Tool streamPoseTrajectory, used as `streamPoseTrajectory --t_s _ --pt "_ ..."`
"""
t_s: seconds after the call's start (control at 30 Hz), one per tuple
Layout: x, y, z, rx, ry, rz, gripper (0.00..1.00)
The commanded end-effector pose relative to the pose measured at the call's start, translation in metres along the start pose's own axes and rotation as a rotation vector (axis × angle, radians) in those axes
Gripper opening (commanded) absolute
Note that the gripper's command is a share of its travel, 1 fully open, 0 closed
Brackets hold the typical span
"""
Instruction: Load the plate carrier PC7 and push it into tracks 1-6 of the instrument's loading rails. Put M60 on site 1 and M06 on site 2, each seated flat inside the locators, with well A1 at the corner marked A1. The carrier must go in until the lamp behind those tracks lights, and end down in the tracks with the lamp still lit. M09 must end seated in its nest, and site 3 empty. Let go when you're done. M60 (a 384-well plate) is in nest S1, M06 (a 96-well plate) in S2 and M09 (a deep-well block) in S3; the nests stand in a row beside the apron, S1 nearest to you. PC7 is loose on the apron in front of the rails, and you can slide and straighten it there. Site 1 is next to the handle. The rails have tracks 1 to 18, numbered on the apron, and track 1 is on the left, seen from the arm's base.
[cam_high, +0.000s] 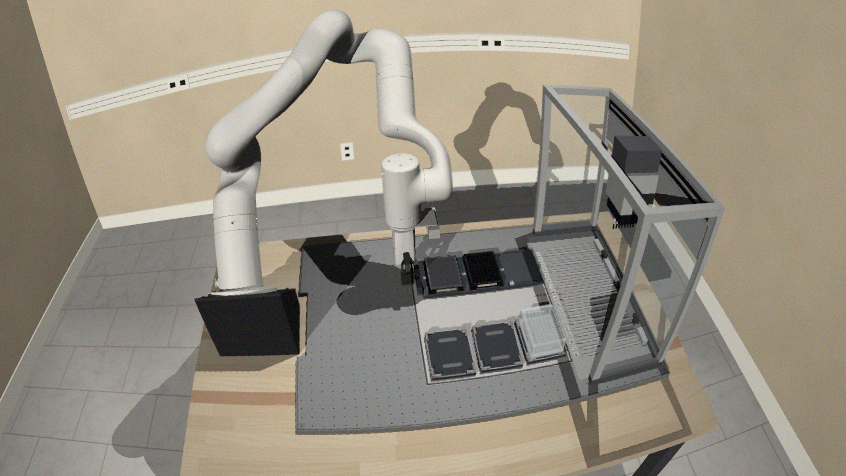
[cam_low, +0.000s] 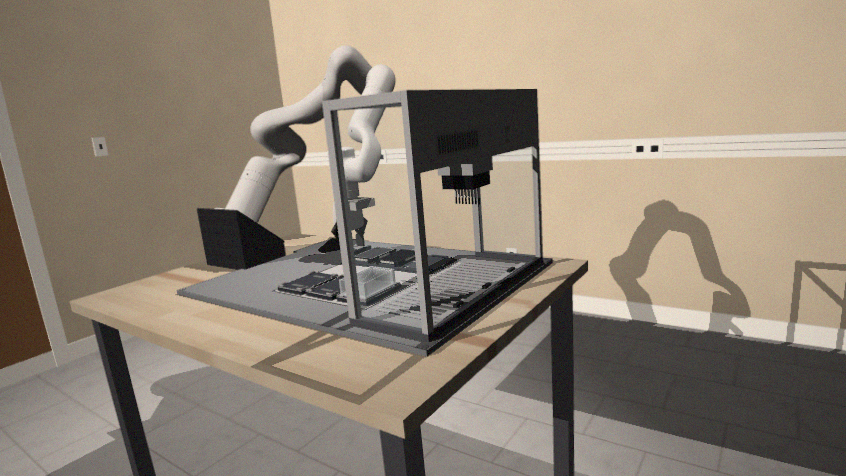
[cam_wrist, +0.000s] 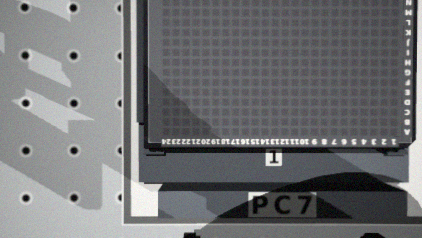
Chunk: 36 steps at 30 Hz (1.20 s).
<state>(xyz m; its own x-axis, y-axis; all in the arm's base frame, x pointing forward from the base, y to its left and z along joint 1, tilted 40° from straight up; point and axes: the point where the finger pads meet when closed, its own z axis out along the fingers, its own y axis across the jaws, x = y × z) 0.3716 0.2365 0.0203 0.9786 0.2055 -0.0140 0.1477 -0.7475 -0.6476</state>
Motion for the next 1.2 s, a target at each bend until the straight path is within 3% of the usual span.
streamPoseTrajectory --t_s 0.0,1.17 --pt "0.001 0.000 0.000 0.000 0.002 0.000 0.82" --pt "0.001 0.000 0.019 0.000 0.002 0.000 0.82"
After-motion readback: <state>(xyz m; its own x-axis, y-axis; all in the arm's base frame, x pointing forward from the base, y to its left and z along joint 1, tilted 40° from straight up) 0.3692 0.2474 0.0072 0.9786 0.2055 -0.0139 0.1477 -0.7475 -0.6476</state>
